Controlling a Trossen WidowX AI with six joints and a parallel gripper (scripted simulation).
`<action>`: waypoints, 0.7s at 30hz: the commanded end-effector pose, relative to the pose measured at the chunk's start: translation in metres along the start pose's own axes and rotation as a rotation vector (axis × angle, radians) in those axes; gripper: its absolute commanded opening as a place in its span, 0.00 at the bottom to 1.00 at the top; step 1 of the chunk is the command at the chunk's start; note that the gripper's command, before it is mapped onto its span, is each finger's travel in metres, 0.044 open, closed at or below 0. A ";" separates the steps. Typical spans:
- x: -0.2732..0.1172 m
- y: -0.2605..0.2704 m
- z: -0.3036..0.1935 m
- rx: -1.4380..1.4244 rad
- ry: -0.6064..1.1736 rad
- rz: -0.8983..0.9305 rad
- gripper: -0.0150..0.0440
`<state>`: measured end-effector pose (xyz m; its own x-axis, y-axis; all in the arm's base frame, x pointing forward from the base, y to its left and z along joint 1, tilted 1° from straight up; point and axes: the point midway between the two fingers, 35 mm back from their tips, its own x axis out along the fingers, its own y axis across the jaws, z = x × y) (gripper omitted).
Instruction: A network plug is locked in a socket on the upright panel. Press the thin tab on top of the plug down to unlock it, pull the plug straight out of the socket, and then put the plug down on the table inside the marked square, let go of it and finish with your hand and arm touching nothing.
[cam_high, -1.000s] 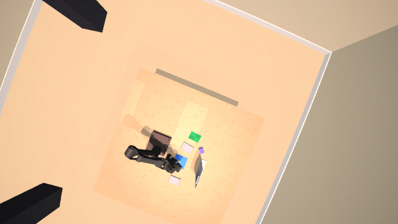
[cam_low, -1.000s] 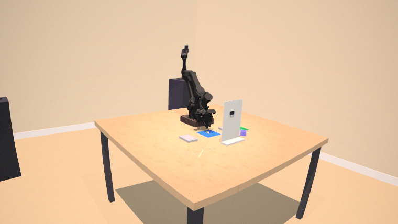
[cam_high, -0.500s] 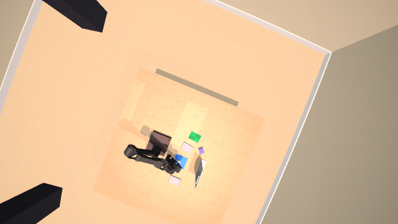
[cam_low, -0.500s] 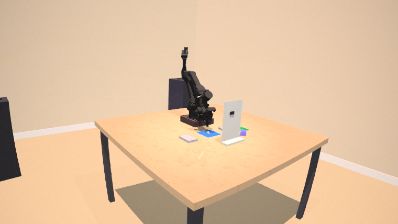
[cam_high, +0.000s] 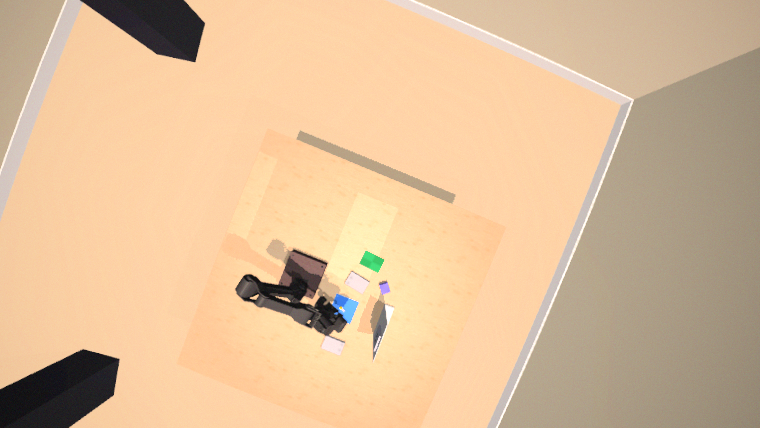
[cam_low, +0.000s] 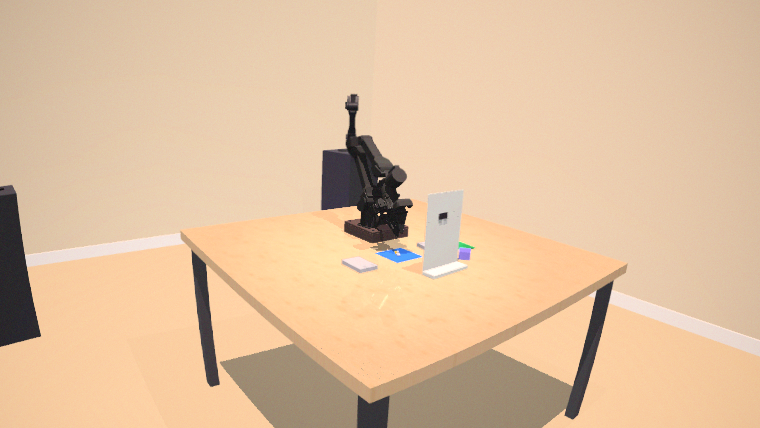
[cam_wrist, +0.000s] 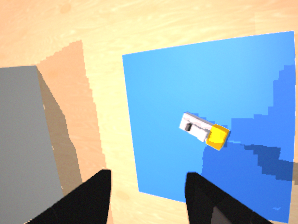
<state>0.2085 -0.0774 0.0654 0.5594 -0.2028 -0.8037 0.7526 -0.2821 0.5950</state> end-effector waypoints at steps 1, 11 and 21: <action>-0.005 0.004 0.000 -0.002 0.002 0.005 0.52; -0.018 0.011 0.000 -0.002 0.002 0.005 0.52; -0.031 0.017 0.000 -0.002 0.002 0.004 0.52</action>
<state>0.2048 -0.0763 0.0951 0.5591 -0.2034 -0.8038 0.7524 -0.2829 0.5949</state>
